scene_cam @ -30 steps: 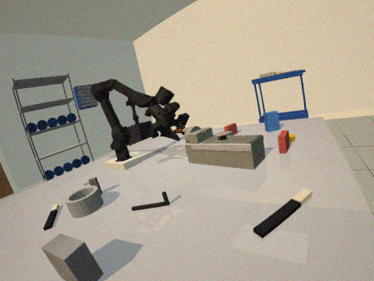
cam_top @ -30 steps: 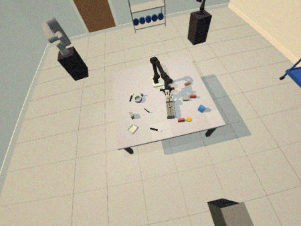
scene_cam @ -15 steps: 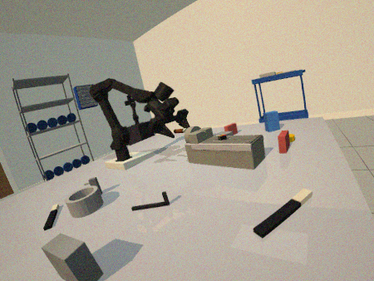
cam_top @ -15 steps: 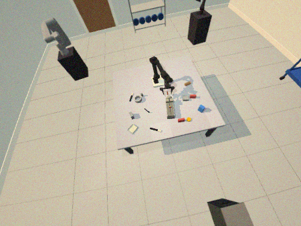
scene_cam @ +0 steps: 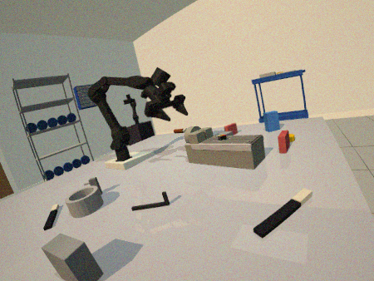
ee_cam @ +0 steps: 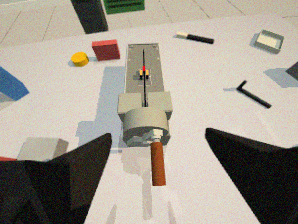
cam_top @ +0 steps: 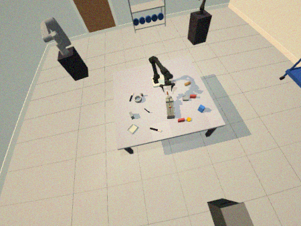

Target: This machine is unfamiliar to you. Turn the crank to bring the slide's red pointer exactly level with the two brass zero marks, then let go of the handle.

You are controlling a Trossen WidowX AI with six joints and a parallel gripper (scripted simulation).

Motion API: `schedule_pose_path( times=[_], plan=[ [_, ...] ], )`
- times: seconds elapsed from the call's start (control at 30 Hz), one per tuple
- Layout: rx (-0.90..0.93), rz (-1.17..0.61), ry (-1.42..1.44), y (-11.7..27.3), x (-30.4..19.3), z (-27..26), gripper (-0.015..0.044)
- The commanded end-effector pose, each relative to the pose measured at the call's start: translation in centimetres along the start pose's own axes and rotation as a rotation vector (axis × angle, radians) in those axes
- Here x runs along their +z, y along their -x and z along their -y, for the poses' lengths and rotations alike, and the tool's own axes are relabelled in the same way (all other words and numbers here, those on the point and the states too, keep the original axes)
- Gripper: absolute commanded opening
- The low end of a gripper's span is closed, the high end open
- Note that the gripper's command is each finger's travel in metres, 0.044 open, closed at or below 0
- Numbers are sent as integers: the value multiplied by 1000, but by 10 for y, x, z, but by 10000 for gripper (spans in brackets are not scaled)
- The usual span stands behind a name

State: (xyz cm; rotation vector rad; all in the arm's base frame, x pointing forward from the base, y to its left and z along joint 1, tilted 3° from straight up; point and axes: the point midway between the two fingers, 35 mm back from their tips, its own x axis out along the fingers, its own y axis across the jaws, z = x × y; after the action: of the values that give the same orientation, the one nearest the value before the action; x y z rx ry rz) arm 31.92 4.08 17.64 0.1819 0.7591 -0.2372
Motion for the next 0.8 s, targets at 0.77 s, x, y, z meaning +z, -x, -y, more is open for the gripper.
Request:
schedule_pose_path(
  times=[0.77],
  plan=[
    [208,-118,260,-59,106,14,440]
  ],
)
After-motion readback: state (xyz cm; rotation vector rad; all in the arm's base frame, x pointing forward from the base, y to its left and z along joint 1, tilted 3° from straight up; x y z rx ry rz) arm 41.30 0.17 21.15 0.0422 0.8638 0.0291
